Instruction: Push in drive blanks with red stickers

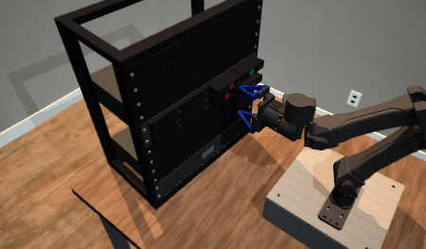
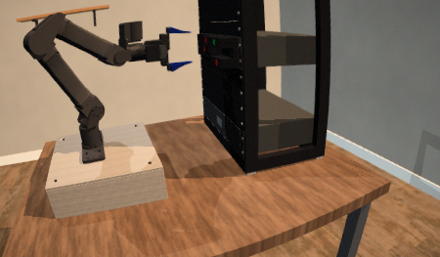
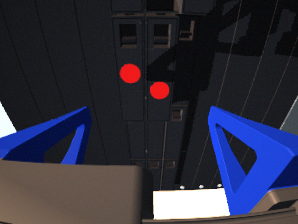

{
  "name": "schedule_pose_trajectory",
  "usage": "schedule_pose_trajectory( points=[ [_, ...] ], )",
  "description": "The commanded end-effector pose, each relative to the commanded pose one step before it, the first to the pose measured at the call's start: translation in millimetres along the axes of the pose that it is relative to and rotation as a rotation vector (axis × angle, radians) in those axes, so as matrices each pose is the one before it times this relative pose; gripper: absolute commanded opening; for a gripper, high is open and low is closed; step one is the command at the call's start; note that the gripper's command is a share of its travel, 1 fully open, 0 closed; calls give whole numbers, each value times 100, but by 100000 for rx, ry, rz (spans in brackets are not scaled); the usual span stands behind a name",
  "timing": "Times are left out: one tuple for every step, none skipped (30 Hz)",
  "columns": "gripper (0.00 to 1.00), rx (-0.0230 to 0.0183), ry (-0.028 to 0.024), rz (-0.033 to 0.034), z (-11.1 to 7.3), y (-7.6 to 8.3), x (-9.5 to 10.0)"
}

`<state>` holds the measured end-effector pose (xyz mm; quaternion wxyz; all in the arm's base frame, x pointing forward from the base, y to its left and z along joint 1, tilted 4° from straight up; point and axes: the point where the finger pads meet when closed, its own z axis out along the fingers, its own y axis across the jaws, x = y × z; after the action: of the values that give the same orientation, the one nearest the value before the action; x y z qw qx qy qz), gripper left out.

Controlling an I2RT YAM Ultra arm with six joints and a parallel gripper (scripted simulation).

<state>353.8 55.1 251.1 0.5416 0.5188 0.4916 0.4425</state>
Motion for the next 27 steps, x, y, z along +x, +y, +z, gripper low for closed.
schedule_pose_trajectory(
  points=[
    [100, -2550, 124, 1125, 214, 1394, 302],
    [100, 0, 0, 0, 0, 0, 0],
    [100, 0, 0, 0, 0, 0, 0],
    [100, 0, 0, 0, 0, 0, 0],
    [100, 0, 0, 0, 0, 0, 0],
    [100, 0, 0, 0, 0, 0, 0],
    [100, 0, 0, 0, 0, 0, 0],
    [100, 0, 0, 0, 0, 0, 0],
    [100, 0, 0, 0, 0, 0, 0],
    [100, 0, 0, 0, 0, 0, 0],
    [100, 0, 0, 0, 0, 0, 0],
    [100, 0, 0, 0, 0, 0, 0],
    [100, 0, 0, 0, 0, 0, 0],
    [100, 0, 0, 0, 0, 0, 0],
    [100, 0, 0, 0, 0, 0, 0],
    [100, 0, 0, 0, 0, 0, 0],
    [100, 0, 0, 0, 0, 0, 0],
    [100, 0, 0, 0, 0, 0, 0],
    [100, 0, 0, 0, 0, 0, 0],
    [100, 0, 0, 0, 0, 0, 0],
    [100, 0, 0, 0, 0, 0, 0],
    [100, 0, 0, 0, 0, 0, 0],
    [100, 0, 0, 0, 0, 0, 0],
    [100, -17, -14, 11, -1, 8, -13],
    [100, -117, -92, 70, -7, 51, -85],
    [100, -304, -237, 178, -18, 131, -219],
    [100, -569, -386, 321, -47, 244, -378]
  ],
)
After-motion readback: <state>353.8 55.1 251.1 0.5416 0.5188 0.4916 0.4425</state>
